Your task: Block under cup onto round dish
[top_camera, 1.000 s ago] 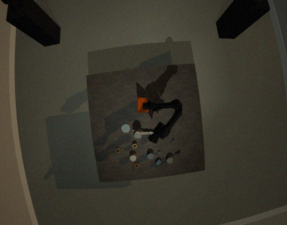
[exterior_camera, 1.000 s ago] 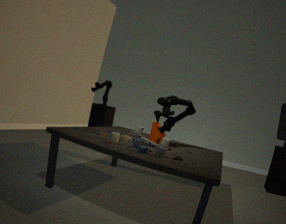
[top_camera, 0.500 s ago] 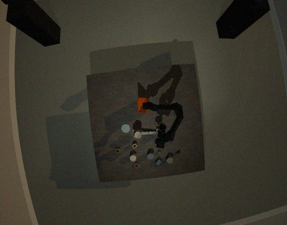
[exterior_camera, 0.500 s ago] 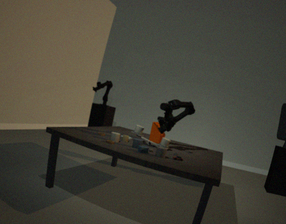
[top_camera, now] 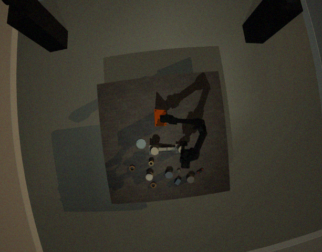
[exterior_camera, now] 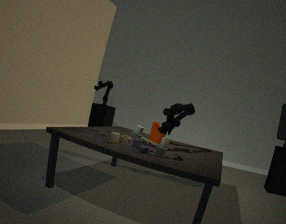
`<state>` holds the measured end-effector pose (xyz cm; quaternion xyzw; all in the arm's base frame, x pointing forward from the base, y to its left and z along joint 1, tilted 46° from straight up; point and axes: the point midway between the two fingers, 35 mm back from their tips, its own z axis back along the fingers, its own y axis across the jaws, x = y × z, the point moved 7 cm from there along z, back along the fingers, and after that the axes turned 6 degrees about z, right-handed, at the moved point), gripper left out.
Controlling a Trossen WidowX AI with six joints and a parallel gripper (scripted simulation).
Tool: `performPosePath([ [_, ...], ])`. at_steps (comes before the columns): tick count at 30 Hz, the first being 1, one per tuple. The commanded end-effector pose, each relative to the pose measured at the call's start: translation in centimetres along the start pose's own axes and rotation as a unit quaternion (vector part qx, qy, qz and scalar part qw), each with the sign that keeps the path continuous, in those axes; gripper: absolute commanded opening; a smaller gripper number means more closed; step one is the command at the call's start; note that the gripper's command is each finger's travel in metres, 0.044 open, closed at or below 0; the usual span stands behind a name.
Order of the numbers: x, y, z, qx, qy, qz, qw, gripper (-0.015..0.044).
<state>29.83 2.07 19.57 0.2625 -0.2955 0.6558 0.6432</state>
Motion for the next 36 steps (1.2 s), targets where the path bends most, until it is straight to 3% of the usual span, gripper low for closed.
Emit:
performPosePath([
  [1, 0.1, -0.1, -0.6, 0.001, 0.003, 0.01, 1.0, 0.044],
  [36, 0.1, -0.2, -6.3, 0.001, 0.003, 0.01, 1.0, 0.044],
])
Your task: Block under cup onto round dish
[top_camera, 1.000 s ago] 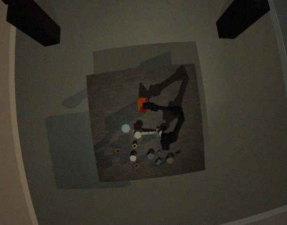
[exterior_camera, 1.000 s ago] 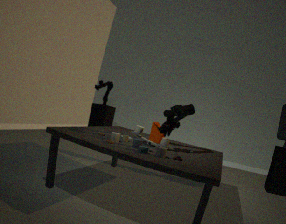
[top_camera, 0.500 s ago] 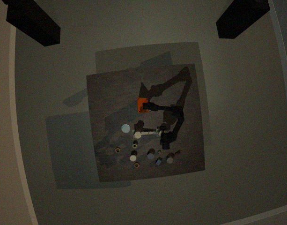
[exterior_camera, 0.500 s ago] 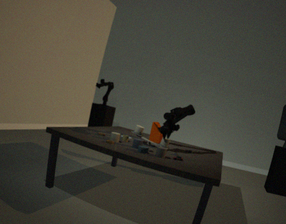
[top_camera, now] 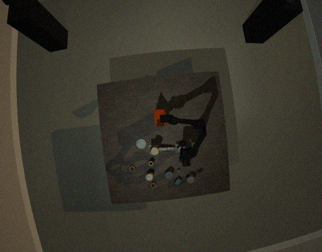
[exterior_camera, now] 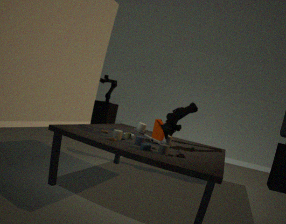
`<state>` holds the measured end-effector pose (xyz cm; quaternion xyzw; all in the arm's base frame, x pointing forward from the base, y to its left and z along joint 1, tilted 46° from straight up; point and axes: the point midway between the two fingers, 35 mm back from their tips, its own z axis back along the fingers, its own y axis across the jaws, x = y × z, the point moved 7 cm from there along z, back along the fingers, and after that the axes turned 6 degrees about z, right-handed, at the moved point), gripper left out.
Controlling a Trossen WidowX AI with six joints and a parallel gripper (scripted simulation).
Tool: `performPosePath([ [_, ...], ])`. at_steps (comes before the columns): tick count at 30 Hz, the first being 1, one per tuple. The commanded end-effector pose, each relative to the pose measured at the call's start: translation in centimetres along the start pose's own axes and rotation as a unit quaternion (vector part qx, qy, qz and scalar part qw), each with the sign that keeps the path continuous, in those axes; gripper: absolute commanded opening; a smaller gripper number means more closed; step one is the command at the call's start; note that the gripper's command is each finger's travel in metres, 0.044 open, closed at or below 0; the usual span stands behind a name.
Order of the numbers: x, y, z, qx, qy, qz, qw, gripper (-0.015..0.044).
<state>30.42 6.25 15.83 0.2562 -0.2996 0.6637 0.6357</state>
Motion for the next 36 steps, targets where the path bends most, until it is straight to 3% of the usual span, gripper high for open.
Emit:
performPosePath([
  [1, -0.1, 0.2, -0.8, 0.004, 0.002, -0.003, 1.0, 0.044],
  [10, 0.0, 0.3, -2.0, 0.003, 0.0, -0.003, 1.0, 0.044],
  [12, 0.0, 0.3, -2.0, 0.003, 0.0, -0.003, 1.0, 0.0387],
  [23, 0.0, 0.3, -2.0, 0.003, 0.0, -0.003, 1.0, 0.0314],
  [35, -0.1, 0.1, -1.0, 0.003, 0.002, -0.003, 1.0, 0.0],
  [36, -0.1, 0.0, -0.9, 0.003, 0.003, -0.003, 1.0, 0.0],
])
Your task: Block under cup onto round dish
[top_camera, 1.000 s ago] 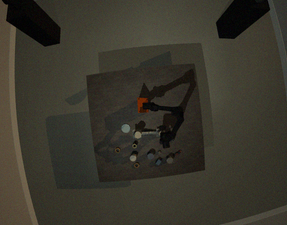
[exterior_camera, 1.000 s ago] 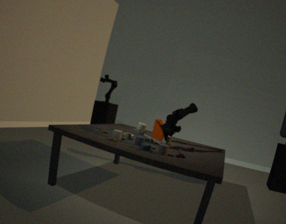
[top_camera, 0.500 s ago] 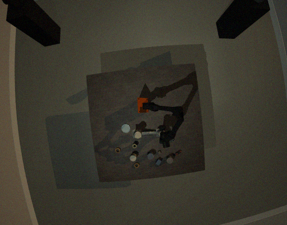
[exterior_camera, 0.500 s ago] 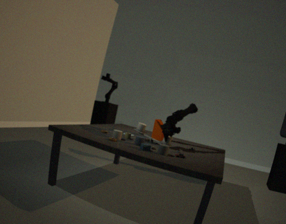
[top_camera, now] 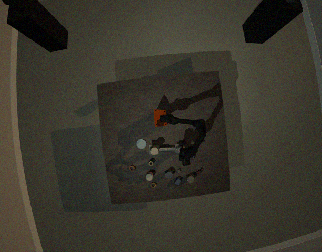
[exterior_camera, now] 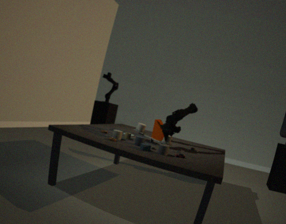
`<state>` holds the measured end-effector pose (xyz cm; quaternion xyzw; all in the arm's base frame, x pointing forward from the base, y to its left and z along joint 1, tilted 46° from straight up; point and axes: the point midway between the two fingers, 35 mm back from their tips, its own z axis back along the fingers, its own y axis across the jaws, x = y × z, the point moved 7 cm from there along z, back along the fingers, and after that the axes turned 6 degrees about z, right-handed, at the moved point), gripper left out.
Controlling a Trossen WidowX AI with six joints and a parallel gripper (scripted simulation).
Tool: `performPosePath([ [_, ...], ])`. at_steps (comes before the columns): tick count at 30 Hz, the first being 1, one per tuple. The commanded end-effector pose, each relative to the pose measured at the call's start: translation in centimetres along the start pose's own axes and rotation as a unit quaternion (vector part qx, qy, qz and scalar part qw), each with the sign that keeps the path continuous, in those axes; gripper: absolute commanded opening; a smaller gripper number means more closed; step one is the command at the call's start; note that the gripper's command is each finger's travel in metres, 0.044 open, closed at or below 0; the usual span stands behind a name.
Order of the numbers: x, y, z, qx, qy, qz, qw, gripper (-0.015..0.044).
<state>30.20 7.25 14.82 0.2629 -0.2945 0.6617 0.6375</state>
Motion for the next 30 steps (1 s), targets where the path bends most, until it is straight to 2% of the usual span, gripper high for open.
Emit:
performPosePath([
  [1, -0.1, -0.3, 0.6, -0.003, 0.004, 0.003, 1.0, 0.0],
  [30, -0.2, -0.7, 4.3, -0.003, 0.009, 0.003, 1.0, 0.0],
])
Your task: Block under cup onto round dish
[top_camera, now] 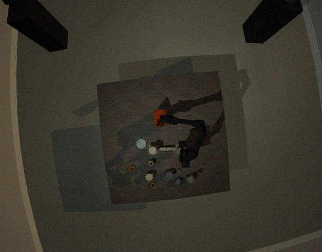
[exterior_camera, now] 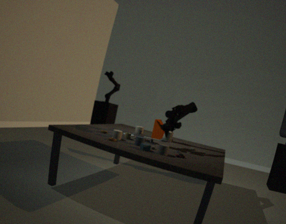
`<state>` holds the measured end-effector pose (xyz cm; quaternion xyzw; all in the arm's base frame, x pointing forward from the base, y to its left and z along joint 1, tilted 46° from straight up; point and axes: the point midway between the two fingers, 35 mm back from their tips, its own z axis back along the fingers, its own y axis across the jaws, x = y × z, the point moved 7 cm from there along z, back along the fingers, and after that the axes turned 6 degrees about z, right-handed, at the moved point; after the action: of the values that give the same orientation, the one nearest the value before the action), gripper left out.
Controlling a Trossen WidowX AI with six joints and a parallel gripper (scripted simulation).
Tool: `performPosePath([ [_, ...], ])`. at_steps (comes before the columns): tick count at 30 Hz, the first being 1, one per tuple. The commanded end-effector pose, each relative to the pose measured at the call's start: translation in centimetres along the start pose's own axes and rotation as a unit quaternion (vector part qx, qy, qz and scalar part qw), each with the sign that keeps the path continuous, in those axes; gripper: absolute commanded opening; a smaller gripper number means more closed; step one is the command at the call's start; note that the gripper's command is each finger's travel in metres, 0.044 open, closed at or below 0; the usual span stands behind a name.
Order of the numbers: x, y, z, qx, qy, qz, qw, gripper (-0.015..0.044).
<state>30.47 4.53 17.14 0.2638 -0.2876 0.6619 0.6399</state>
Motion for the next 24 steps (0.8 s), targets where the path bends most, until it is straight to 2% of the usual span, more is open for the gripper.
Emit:
performPosePath([
  [1, 0.0, -0.3, 0.8, -0.008, 0.004, 0.006, 1.0, 0.0],
  [24, -0.1, -0.3, 3.8, -0.007, 0.005, 0.006, 1.0, 0.0],
])
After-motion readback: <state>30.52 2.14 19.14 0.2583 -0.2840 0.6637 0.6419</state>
